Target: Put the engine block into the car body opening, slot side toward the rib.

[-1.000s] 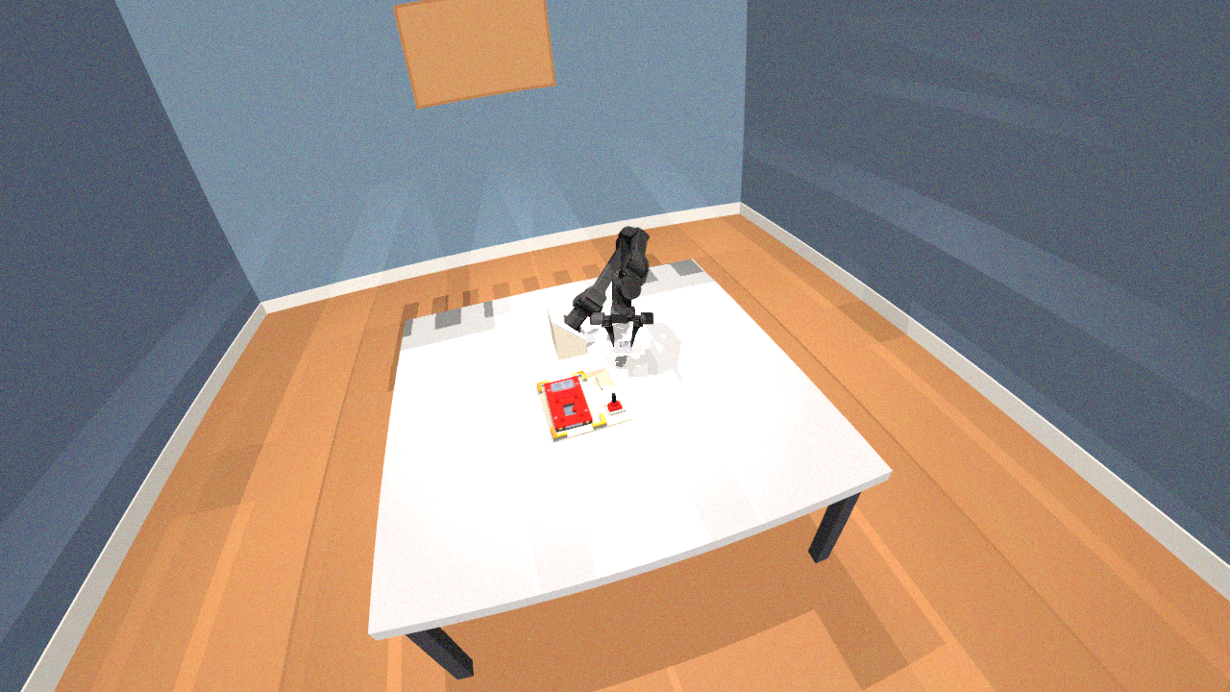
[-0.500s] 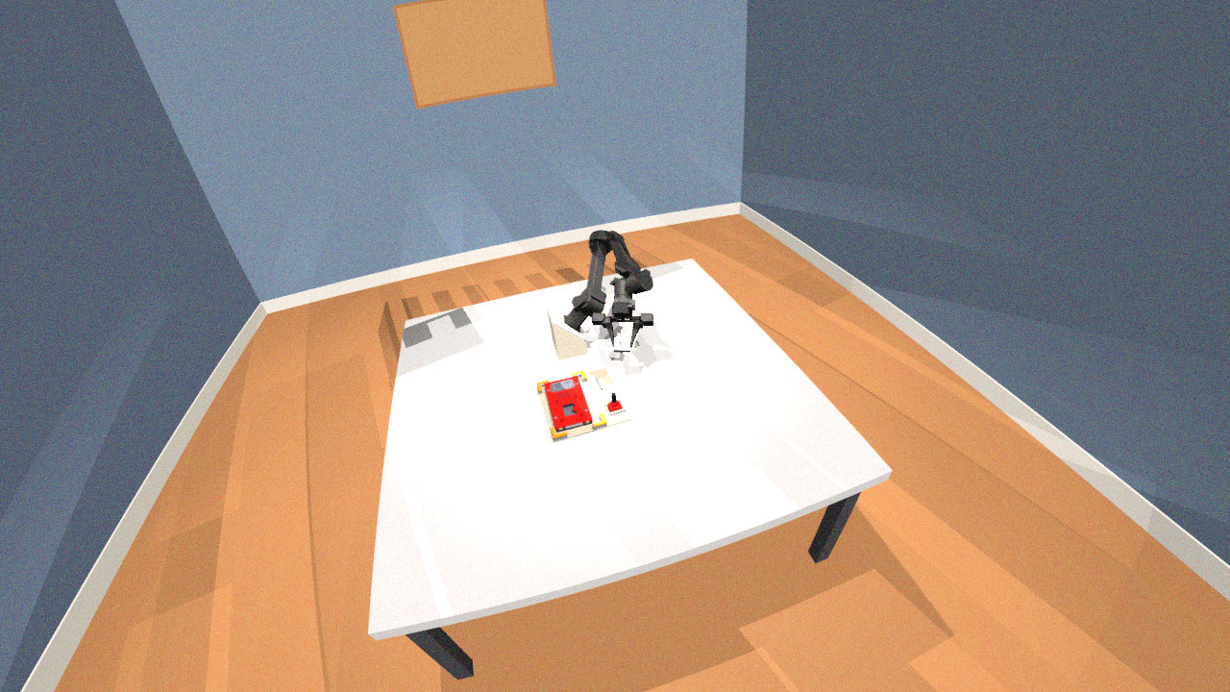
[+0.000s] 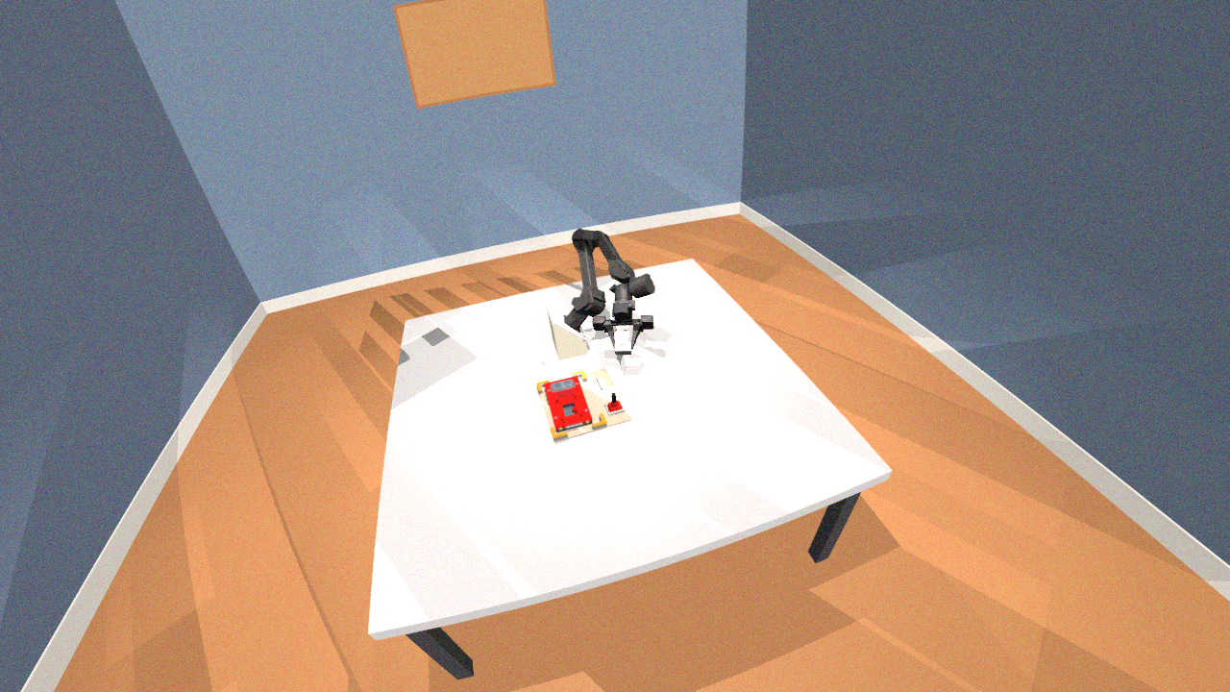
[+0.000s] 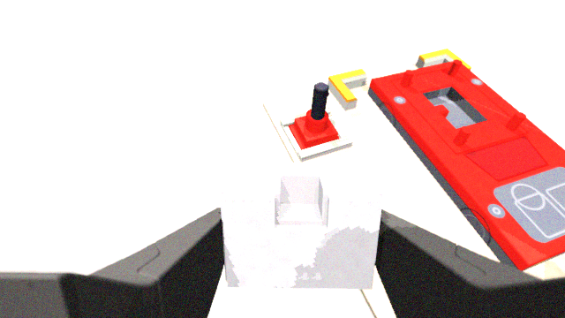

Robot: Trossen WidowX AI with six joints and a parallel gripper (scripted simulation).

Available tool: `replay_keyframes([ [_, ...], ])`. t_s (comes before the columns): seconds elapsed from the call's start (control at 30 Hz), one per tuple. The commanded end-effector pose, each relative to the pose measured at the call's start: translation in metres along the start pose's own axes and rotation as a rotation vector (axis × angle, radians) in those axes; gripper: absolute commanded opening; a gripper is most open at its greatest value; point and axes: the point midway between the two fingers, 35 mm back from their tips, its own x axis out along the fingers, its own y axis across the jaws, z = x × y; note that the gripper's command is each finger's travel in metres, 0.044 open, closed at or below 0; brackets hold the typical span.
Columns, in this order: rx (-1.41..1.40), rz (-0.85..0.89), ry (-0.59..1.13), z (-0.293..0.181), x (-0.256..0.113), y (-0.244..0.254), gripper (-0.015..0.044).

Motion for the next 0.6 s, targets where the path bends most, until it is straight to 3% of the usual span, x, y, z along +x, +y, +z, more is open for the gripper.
replay_keyframes([
  [0.0, 0.008, 0.005, -0.031, -0.007, 0.004, 0.0, 0.0],
  [0.57, 0.01, 0.006, -0.032, -0.037, 0.024, 0.0, 0.0],
])
